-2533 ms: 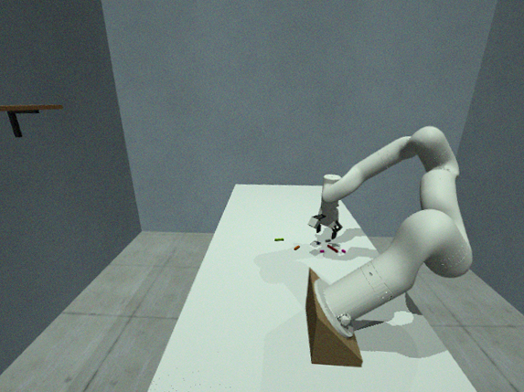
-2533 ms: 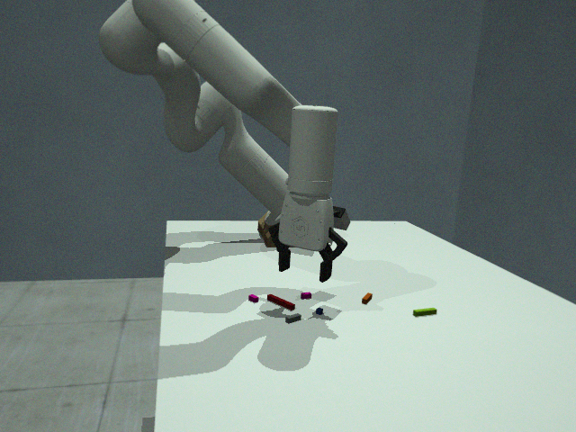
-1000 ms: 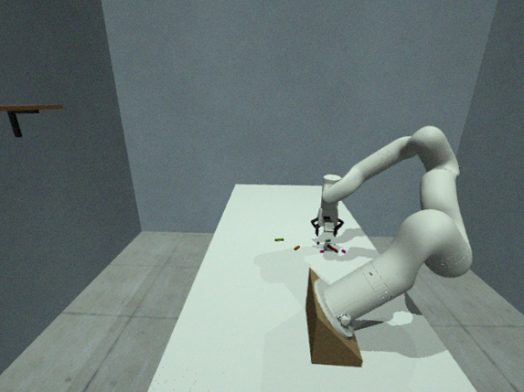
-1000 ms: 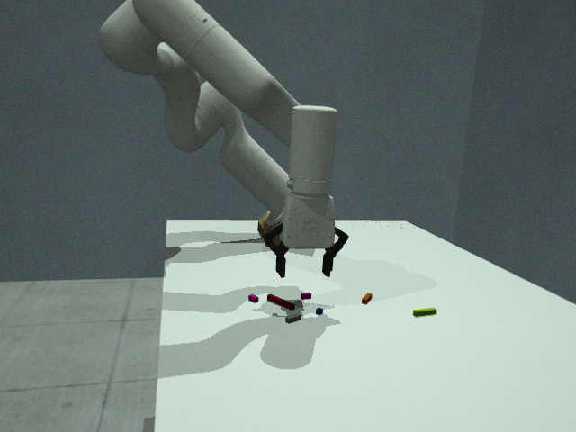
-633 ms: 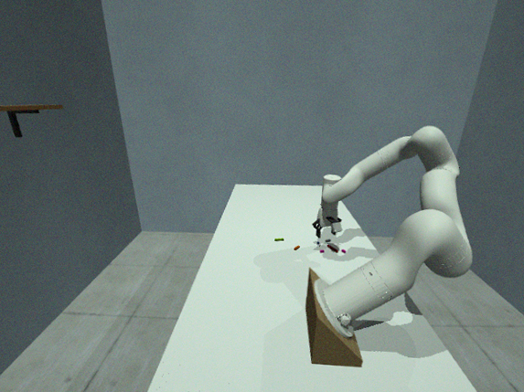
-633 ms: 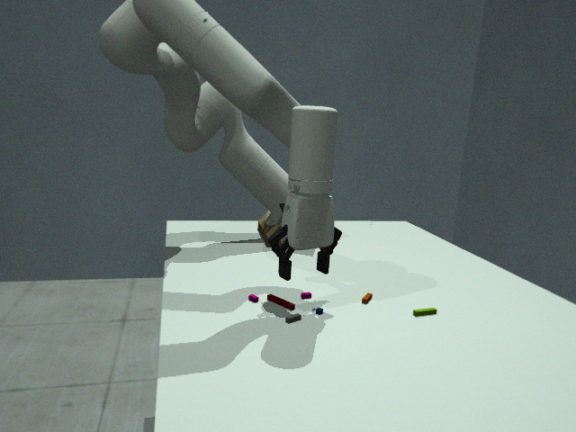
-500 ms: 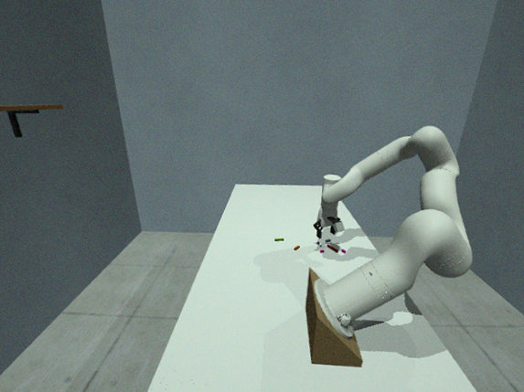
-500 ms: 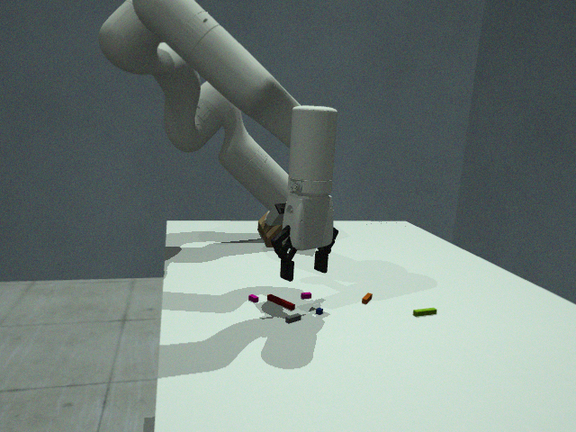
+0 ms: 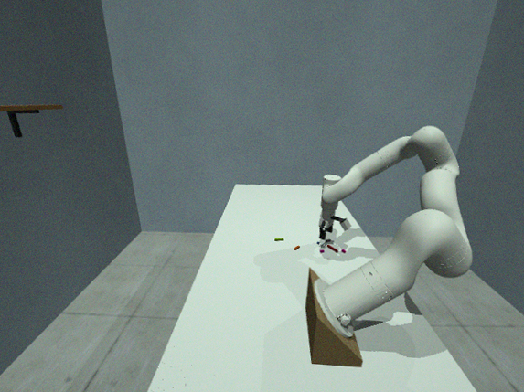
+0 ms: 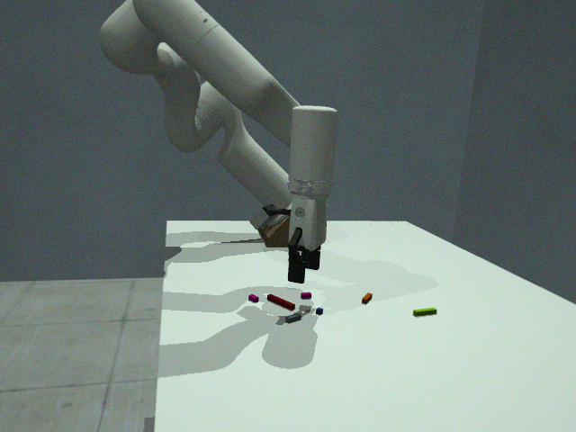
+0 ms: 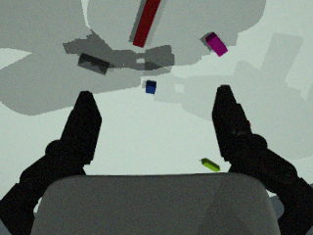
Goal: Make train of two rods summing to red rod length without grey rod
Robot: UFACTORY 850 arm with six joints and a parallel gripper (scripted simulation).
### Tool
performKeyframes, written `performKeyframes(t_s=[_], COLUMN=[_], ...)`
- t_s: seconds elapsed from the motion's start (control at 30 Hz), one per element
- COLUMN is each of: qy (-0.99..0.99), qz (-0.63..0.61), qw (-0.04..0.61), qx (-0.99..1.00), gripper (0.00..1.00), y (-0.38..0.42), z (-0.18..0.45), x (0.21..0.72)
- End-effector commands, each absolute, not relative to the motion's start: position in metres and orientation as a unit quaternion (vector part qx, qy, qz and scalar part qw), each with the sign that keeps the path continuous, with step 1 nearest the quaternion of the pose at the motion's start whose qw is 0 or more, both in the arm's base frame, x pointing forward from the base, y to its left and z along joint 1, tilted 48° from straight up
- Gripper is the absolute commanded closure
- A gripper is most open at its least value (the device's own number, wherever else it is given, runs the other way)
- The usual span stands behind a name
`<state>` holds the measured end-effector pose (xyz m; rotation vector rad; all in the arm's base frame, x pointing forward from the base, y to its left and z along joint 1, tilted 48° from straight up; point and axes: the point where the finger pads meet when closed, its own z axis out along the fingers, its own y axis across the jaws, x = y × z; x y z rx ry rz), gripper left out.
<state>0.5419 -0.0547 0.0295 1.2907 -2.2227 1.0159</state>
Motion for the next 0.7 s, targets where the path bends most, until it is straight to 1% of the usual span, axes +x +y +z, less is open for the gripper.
performKeyframes(t_s=[0.0, 0.5, 0.6, 0.67], qy=[-0.760, -0.606, -0.594, -0.551], qz=[0.344, 0.278, 0.273, 0.254], qw=[0.215, 0.295, 0.300, 0.316], qx=[0.508, 0.684, 0.694, 0.729], gripper=[0.00, 0.00, 0.00, 0.00], y=[-0.0541, -0.0542, -0.0542, -0.0542], z=[0.0299, 0.0298, 0.0298, 0.0297], x=[0.5425, 0.5423, 0.5423, 0.5423])
